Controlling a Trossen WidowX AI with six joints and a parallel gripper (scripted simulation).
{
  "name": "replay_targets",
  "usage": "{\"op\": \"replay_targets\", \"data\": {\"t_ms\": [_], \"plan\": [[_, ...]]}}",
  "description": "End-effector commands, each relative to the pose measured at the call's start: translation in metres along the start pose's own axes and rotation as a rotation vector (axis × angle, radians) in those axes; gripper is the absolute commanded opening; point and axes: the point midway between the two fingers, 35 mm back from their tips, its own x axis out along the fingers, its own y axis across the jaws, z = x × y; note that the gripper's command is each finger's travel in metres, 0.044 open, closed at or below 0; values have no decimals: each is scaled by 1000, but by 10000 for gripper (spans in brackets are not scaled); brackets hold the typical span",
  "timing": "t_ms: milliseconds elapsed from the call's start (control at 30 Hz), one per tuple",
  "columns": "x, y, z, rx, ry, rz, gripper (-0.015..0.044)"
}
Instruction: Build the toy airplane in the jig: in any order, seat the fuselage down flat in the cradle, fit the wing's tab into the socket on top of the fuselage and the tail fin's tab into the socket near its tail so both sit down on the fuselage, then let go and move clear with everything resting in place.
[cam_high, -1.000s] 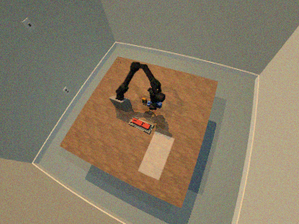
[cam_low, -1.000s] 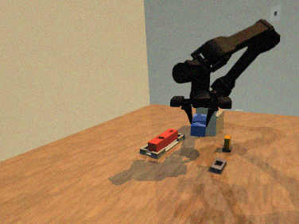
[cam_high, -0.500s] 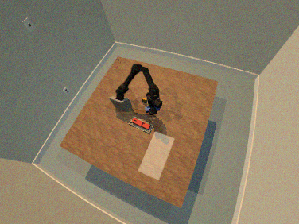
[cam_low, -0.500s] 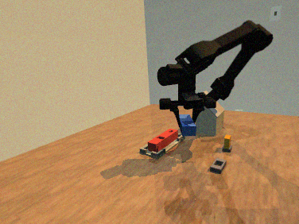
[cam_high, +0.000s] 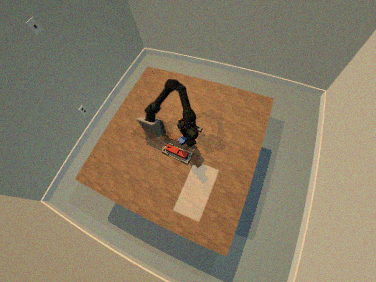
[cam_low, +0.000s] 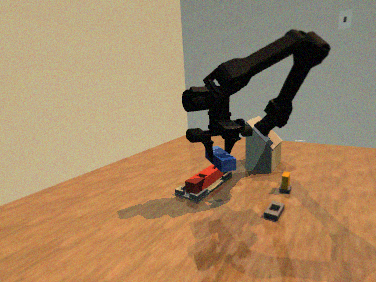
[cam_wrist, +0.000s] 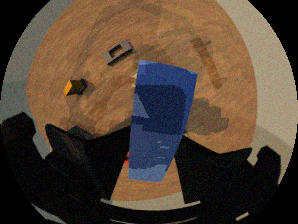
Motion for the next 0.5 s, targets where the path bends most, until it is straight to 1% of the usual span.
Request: {"op": "replay_targets", "data": {"t_ms": [0,467], "plan": [[3,-5,-12,-74,4,1,0],[13,-21,-54,-372,-6,3,0]]}}
